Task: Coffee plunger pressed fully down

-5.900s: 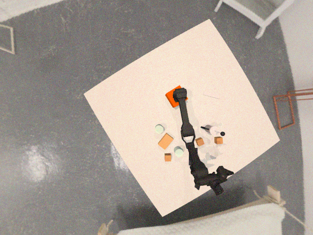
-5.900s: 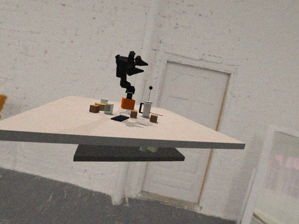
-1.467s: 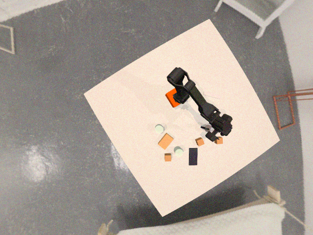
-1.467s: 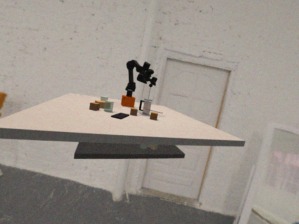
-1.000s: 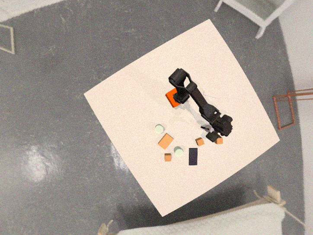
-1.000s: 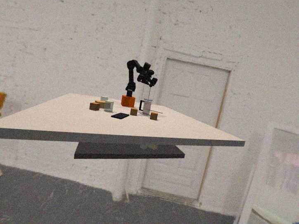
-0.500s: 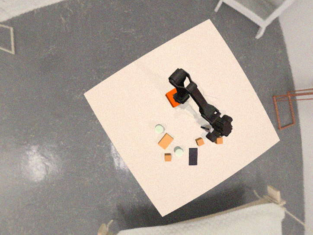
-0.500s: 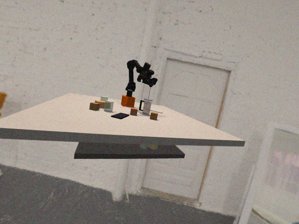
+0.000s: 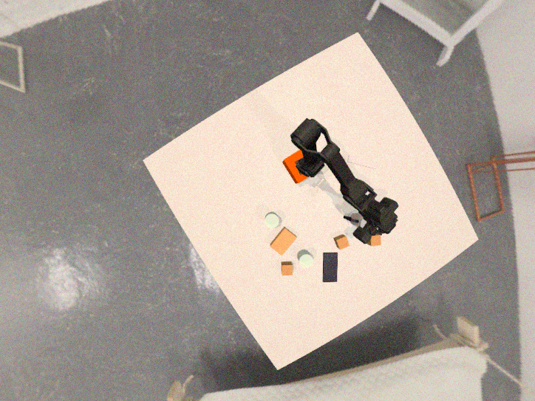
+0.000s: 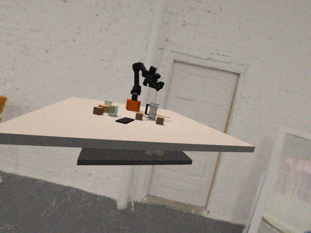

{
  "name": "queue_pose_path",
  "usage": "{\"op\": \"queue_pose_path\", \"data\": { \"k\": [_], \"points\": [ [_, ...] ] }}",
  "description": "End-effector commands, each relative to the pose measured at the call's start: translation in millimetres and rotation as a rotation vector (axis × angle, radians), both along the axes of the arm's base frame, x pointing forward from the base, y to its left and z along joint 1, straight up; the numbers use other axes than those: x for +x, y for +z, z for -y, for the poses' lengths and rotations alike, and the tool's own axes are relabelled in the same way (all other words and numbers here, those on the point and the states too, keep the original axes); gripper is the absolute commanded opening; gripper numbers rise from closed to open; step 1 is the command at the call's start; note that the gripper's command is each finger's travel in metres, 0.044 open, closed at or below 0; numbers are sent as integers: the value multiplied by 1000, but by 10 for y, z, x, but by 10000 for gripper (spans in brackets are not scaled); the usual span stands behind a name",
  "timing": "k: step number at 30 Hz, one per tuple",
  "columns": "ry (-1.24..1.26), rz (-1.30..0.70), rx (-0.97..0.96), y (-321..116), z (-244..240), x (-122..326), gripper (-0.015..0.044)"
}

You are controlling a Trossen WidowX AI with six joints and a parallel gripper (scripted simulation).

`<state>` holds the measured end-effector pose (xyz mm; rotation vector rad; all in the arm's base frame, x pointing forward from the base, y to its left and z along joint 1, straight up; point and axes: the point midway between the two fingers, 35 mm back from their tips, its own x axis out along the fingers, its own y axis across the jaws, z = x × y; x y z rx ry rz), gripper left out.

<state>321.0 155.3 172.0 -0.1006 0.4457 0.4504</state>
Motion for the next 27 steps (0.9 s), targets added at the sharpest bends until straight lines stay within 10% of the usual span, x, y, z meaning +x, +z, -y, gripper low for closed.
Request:
{"op": "queue_pose_path", "data": {
  "k": [1,27],
  "points": [
    [-4,-46,-18,-239,12,-23,115],
    [-4,-46,-18,-664,-32,55,115]
  ]
}}
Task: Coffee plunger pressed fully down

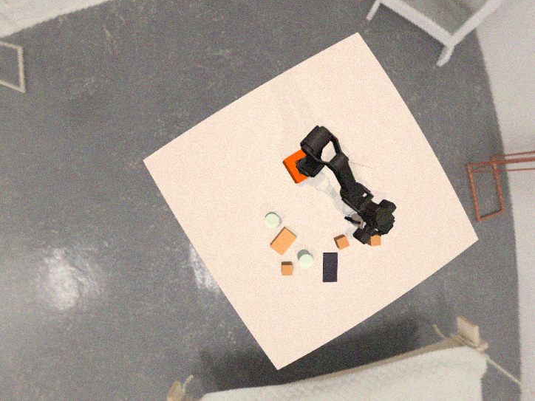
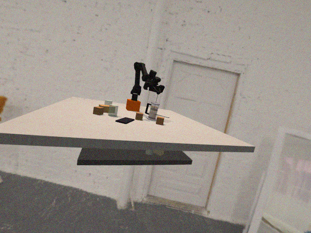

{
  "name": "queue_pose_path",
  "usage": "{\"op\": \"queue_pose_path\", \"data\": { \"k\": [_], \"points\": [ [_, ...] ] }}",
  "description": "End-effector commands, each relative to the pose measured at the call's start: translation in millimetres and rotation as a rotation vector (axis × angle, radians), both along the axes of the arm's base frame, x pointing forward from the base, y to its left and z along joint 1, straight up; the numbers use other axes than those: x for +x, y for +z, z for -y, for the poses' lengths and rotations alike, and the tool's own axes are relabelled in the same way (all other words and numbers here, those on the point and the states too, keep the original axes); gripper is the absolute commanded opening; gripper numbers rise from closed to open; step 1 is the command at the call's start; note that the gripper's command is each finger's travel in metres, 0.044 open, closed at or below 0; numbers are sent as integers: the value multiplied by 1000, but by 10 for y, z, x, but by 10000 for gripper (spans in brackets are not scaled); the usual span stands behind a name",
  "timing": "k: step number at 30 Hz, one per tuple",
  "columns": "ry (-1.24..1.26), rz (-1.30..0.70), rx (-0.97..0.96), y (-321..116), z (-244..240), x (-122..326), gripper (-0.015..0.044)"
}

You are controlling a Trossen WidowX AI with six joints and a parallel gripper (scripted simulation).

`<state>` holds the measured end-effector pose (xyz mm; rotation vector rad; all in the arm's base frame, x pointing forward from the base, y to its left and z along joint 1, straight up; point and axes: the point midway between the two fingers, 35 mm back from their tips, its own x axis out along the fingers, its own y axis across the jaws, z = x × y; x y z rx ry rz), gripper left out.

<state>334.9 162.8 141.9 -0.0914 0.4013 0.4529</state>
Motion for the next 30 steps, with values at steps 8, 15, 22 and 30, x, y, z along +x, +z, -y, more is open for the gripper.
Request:
{"op": "queue_pose_path", "data": {
  "k": [8,15,22,30],
  "points": [
    [-5,-87,-37,-489,22,-49,115],
    [-5,-86,-37,-574,-8,5,115],
    [-5,-86,-36,-601,-46,74,115],
    [-5,-85,-36,-583,-70,119,115]
  ]
}}
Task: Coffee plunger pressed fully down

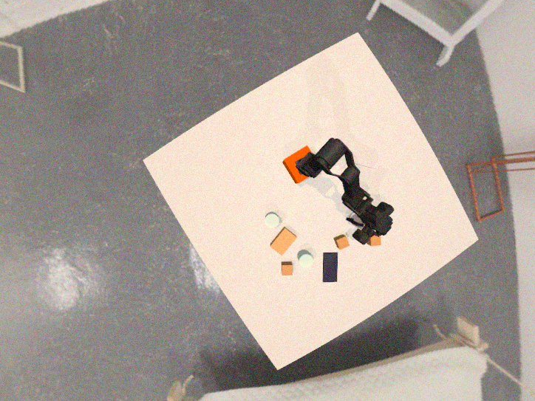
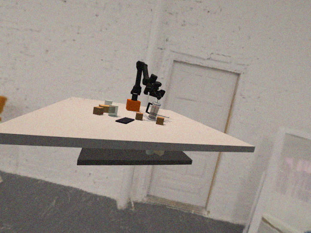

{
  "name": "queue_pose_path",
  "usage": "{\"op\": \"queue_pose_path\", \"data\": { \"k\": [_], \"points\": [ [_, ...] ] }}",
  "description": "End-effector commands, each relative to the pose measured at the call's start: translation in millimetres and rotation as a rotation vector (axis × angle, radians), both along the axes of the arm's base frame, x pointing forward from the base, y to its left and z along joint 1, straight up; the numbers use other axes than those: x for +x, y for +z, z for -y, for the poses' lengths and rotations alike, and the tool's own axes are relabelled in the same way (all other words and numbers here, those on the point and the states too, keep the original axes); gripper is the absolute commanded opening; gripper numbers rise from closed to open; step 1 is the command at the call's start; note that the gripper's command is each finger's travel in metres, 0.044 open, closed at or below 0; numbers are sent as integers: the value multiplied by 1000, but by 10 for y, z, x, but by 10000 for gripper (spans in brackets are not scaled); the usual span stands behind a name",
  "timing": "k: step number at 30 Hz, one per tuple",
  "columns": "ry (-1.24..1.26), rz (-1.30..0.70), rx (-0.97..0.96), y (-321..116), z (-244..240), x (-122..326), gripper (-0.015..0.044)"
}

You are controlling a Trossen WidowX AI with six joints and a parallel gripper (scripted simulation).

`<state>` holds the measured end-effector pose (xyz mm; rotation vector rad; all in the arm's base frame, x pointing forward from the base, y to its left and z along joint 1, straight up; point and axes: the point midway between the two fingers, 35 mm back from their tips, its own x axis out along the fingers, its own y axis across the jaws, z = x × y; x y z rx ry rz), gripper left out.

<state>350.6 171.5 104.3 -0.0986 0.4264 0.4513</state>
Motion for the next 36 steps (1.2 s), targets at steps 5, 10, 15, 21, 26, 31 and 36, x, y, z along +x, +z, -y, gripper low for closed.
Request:
{"op": "queue_pose_path", "data": {
  "k": [5,10,15,21,26,31,36],
  "points": [
    [-4,-63,-23,-199,7,-16,115],
    [-4,-63,-23,-194,-1,-1,115],
    [-4,-62,-23,-190,-7,10,115],
    [-4,-62,-23,-187,-12,21,115],
    [-4,-62,-23,-185,-15,28,115],
    [-4,-62,-23,-182,-20,37,115],
    [-4,-62,-23,-179,-25,46,115]
  ]
}}
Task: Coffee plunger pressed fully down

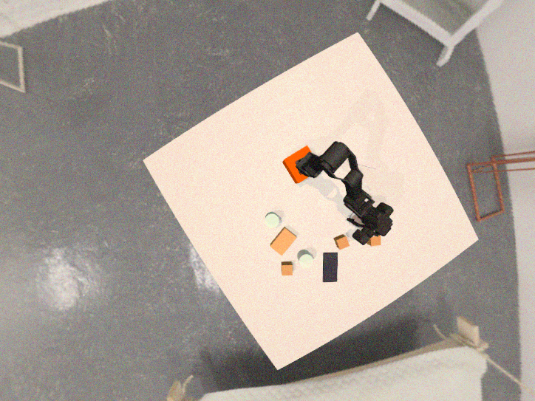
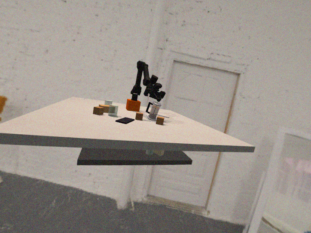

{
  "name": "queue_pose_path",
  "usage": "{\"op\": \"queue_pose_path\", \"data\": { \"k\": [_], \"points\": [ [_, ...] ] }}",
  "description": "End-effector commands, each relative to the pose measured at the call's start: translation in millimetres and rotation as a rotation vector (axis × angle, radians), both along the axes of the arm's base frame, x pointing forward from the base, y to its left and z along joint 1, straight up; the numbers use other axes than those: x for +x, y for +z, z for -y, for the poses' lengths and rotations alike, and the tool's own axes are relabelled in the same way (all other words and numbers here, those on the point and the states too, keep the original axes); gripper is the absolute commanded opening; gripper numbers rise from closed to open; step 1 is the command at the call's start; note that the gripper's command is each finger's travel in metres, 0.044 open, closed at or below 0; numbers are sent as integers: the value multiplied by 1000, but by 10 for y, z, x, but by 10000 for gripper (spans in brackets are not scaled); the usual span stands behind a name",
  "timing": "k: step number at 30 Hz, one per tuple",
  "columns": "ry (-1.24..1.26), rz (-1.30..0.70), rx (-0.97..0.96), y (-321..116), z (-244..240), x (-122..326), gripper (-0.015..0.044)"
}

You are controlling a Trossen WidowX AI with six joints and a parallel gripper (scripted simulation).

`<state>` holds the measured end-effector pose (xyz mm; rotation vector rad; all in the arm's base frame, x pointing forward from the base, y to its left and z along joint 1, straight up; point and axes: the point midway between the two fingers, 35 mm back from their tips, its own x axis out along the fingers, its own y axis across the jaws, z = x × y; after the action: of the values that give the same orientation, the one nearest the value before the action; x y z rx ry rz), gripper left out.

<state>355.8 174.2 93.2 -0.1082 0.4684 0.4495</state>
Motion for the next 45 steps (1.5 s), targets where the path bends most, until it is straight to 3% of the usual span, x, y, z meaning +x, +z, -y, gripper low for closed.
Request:
{"op": "queue_pose_path", "data": {
  "k": [1,25,37,45],
  "points": [
    [-4,-24,-4,-68,2,-5,115],
    [0,-5,-2,-11,-11,21,115],
    [0,-5,-2,-11,-11,21,430],
    [2,-12,-4,153,32,-51,440]
  ]
}}
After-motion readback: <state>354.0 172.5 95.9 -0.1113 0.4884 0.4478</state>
